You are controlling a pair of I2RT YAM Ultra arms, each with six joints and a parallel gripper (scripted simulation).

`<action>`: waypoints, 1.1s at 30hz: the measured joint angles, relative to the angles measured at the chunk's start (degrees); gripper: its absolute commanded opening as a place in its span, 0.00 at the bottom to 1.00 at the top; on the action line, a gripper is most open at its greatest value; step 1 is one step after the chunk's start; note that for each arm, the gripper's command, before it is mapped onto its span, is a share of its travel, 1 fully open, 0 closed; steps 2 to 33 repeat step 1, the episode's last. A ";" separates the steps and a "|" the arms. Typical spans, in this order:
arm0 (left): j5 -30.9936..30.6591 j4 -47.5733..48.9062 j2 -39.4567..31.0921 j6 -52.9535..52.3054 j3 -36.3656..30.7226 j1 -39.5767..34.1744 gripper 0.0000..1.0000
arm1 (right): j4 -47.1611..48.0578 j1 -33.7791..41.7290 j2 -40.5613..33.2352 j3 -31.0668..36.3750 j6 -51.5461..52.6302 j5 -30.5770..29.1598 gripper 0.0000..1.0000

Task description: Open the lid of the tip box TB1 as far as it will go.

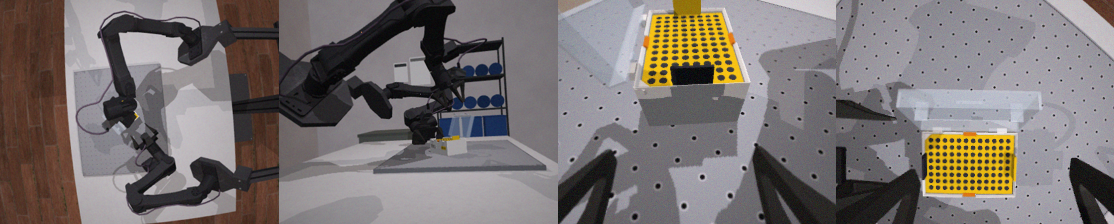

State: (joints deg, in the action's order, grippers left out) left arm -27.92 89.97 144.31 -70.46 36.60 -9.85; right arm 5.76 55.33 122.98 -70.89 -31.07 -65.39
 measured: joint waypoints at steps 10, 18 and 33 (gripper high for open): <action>-0.02 0.00 0.00 0.00 0.00 0.00 1.00 | 0.00 0.00 0.00 0.00 0.00 0.00 1.00; -0.02 0.00 0.00 0.00 0.00 0.00 1.00 | 0.00 0.00 0.00 0.00 0.00 0.00 1.00; -0.02 0.00 0.00 0.00 0.00 0.00 1.00 | 0.00 0.00 0.00 0.00 0.00 0.00 1.00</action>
